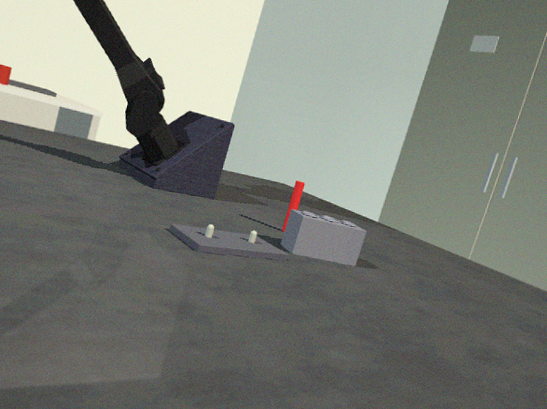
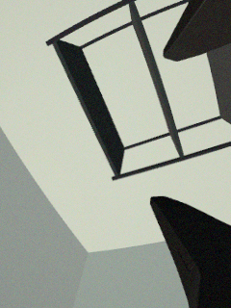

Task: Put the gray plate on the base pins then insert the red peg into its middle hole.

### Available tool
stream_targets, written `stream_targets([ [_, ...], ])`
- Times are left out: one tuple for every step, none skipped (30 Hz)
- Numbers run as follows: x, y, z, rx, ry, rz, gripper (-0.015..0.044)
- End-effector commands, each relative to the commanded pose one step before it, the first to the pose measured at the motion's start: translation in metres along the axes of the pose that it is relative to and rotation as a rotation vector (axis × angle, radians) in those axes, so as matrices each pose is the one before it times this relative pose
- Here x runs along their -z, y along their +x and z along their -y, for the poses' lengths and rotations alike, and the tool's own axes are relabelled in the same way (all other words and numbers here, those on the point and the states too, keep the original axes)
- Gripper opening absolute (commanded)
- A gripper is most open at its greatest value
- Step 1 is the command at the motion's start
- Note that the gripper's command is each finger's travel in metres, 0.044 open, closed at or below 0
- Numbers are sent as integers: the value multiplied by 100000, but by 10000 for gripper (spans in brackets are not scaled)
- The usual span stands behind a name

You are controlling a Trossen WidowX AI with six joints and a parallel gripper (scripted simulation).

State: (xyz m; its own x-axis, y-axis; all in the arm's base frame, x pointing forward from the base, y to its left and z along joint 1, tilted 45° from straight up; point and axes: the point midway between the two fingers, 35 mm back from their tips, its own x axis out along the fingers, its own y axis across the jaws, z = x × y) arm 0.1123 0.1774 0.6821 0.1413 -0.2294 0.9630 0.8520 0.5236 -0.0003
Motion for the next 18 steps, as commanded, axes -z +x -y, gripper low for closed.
stream_targets([
  [0,0,0,0,0,0,426],
  [-91,-99,-257,-712,-65,545,440],
  [-263,-302,-775,-2155,-199,1605,440],
  [-420,-477,-1298,-3657,-269,2530,440],
  [-493,-474,-1549,-4485,-111,2734,440],
  [-487,-192,-1315,-4110,441,2000,440],
  [-456,-171,-1327,-4147,430,1862,440],
  [-423,-151,-1340,-4185,417,1731,440],
  [-391,-134,-1355,-4225,402,1603,440],
  [-357,-118,-1369,-4265,385,1478,440],
  [-324,-101,-1383,-4302,370,1353,440],
  [-293,-98,-1601,-4942,315,1441,440],
  [-257,-82,-1695,-5236,322,1326,440],
  [-204,-57,-1708,-5281,315,1135,440],
  [-152,-33,-1719,-5320,311,945,440],
  [-99,-8,-1727,-5353,309,755,440],
  [-46,16,-1733,-5380,310,566,440],
  [6,41,-1736,-5402,314,378,440],
])
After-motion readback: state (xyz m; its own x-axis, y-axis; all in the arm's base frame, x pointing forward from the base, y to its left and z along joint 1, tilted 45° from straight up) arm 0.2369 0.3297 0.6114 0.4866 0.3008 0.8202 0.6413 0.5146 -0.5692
